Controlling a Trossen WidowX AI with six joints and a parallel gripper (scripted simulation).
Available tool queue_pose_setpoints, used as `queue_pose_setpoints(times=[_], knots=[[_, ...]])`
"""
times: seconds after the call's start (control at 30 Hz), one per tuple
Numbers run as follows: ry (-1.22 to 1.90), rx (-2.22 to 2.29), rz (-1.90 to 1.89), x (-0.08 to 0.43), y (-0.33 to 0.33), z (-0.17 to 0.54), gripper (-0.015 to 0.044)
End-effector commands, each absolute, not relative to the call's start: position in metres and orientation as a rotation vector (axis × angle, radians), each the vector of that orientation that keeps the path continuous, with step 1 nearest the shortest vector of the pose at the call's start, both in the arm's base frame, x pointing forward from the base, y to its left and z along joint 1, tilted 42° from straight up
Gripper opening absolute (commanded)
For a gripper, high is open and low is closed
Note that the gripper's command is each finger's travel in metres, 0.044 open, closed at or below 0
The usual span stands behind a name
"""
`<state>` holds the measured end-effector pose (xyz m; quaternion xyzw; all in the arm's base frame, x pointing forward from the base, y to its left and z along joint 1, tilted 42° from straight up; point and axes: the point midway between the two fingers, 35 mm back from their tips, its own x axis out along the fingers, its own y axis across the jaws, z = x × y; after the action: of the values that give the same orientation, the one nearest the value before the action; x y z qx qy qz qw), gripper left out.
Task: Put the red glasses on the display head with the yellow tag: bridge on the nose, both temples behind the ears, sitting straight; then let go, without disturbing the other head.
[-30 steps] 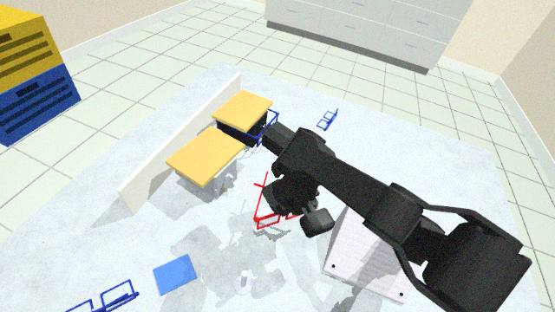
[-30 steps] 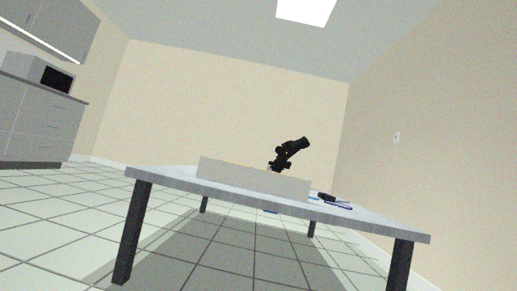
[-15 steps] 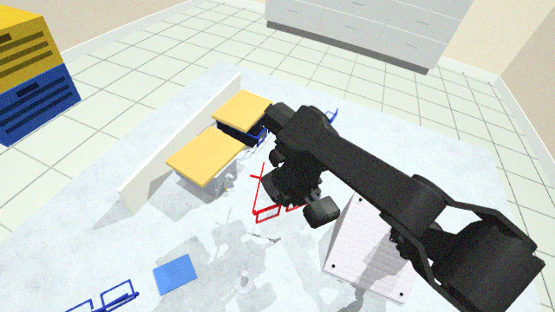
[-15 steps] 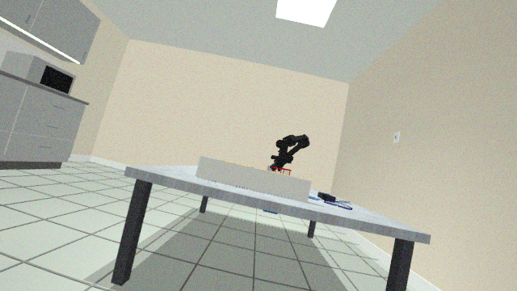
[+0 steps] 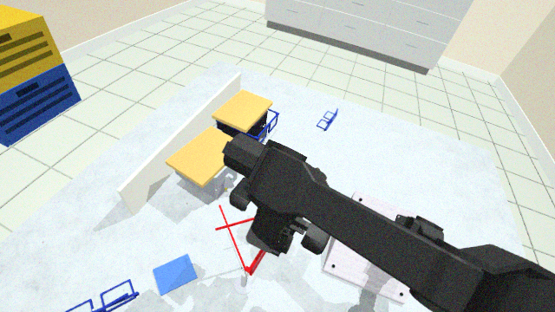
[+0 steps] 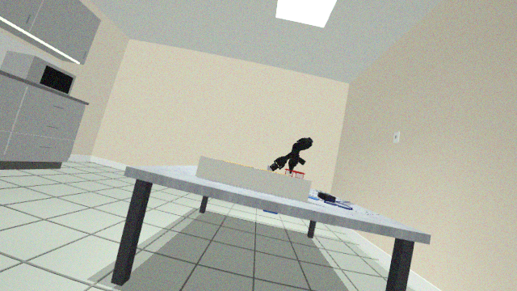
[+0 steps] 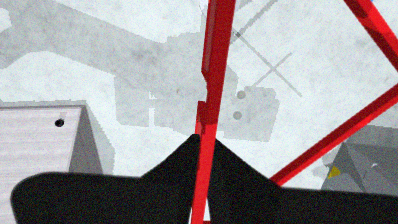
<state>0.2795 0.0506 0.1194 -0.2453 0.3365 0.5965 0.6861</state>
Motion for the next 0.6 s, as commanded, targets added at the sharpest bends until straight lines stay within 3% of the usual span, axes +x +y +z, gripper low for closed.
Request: queue_pose_setpoints(times=[0.0,0.17,0.57], knots=[[0.607,-0.704,1.422,0.279,0.074,0.142,0.0000],[0.465,-0.845,1.496,0.275,0.096,0.162,0.0000],[0.460,-0.851,1.498,0.276,0.102,0.157,0.0000]])
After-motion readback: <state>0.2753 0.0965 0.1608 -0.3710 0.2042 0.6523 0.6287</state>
